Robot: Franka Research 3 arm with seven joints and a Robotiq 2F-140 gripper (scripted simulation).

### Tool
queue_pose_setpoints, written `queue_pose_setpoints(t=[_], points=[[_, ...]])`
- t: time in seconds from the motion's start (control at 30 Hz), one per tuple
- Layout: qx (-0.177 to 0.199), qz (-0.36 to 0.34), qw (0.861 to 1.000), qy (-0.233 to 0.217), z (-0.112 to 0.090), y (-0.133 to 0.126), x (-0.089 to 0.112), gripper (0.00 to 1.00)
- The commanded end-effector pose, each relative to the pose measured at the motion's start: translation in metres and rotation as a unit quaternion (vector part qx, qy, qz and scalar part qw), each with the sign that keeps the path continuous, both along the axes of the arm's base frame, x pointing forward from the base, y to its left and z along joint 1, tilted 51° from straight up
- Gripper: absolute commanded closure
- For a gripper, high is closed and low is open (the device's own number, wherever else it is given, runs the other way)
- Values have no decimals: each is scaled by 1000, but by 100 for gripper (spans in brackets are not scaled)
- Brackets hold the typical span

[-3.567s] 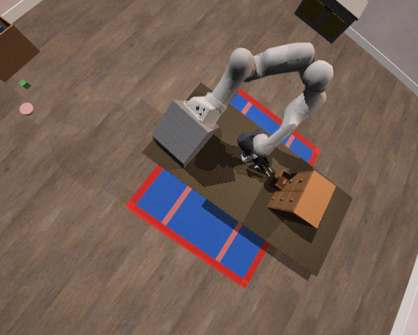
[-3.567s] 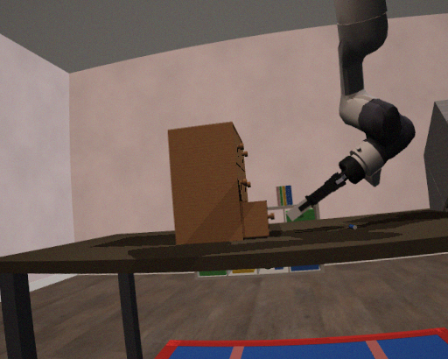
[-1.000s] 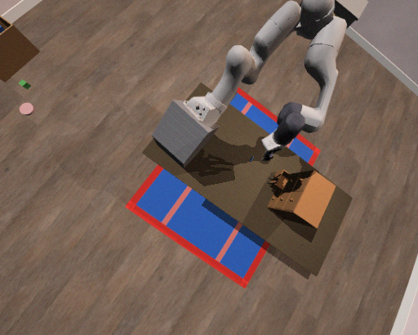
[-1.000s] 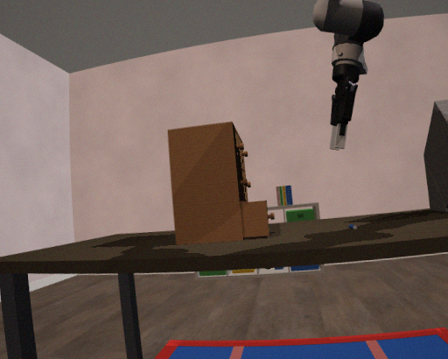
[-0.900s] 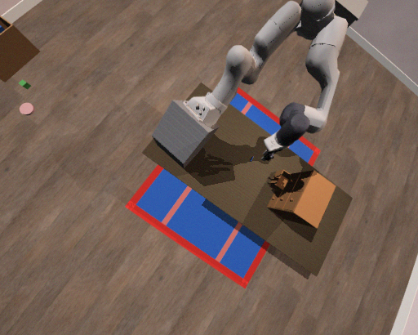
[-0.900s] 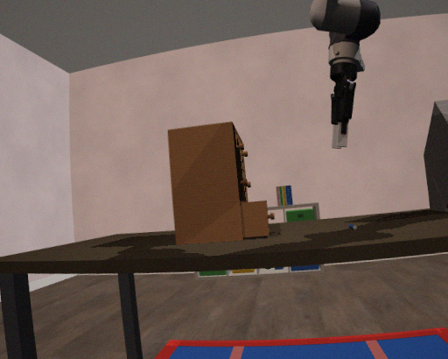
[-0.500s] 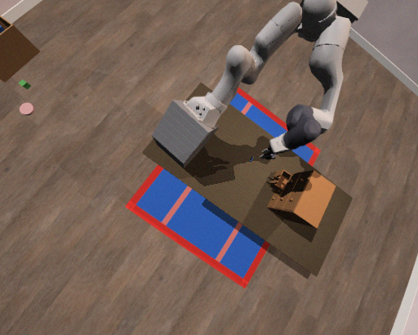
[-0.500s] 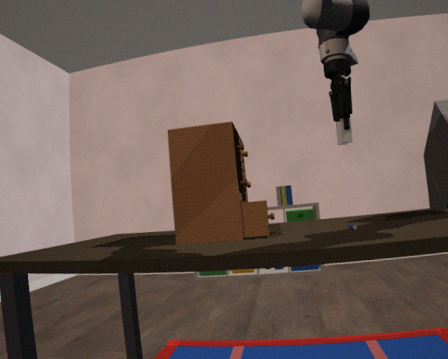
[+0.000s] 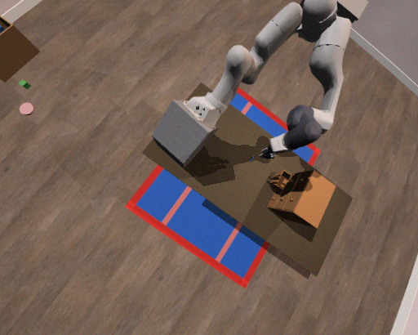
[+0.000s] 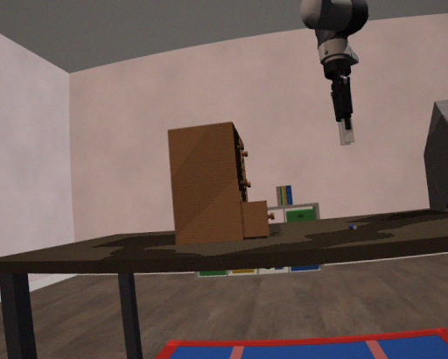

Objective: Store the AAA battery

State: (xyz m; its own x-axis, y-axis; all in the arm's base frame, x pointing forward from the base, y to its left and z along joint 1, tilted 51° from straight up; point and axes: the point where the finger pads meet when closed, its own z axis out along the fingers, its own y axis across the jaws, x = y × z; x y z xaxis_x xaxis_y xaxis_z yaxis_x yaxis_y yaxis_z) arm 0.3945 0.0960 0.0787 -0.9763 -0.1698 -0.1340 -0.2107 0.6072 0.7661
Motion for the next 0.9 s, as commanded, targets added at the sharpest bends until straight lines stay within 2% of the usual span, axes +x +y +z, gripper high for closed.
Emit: queue_pose_setpoints(t=[0.0,0.53,0.57,0.87], points=[[0,-5,1000,11,0,0,0,80],[0,-5,1000,11,0,0,0,80],[0,-5,1000,8,0,0,0,0],[0,-5,1000,8,0,0,0,0]])
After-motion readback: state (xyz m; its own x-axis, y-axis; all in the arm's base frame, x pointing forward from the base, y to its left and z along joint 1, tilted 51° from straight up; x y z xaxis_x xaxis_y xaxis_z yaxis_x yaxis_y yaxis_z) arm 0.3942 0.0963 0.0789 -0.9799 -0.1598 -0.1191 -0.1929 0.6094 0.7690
